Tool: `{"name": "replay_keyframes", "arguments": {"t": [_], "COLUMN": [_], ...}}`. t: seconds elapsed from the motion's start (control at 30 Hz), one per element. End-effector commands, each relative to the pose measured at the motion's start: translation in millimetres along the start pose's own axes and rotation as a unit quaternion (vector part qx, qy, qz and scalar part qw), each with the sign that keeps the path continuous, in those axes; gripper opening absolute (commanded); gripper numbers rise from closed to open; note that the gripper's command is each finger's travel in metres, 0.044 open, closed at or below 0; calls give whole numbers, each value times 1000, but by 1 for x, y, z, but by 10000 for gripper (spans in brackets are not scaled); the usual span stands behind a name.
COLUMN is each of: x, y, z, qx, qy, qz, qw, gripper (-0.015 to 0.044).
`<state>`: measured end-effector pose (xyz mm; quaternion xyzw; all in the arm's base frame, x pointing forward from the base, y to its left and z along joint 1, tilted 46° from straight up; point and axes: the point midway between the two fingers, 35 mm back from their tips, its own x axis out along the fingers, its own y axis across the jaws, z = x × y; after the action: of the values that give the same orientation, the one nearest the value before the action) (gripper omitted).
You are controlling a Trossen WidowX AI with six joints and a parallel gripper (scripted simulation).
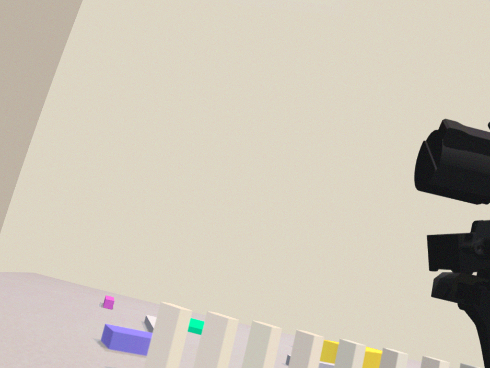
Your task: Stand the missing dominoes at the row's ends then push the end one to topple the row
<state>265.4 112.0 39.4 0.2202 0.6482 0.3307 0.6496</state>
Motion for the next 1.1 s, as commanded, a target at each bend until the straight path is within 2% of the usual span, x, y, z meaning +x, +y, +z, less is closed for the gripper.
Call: {"name": "replay_keyframes", "arguments": {"t": [0.0, 0.2, 0.63, 0.77, 1.0, 1.07], "x": [3, 3, 3, -7, -118, -129], "y": [0, 0, 0, -1, -3, -1], "z": [-1, -1, -1, 1, 2, -1], "qx": [3, 3, 3, 3, 2, 2], "qy": [0, 0, 0, 0, 1, 1], "qz": [2, 2, 2, 0, -3, -1], "qw": [1000, 1000, 1000, 1000, 1000, 1000], "gripper": [107, 107, 440, 440, 440, 440]}}
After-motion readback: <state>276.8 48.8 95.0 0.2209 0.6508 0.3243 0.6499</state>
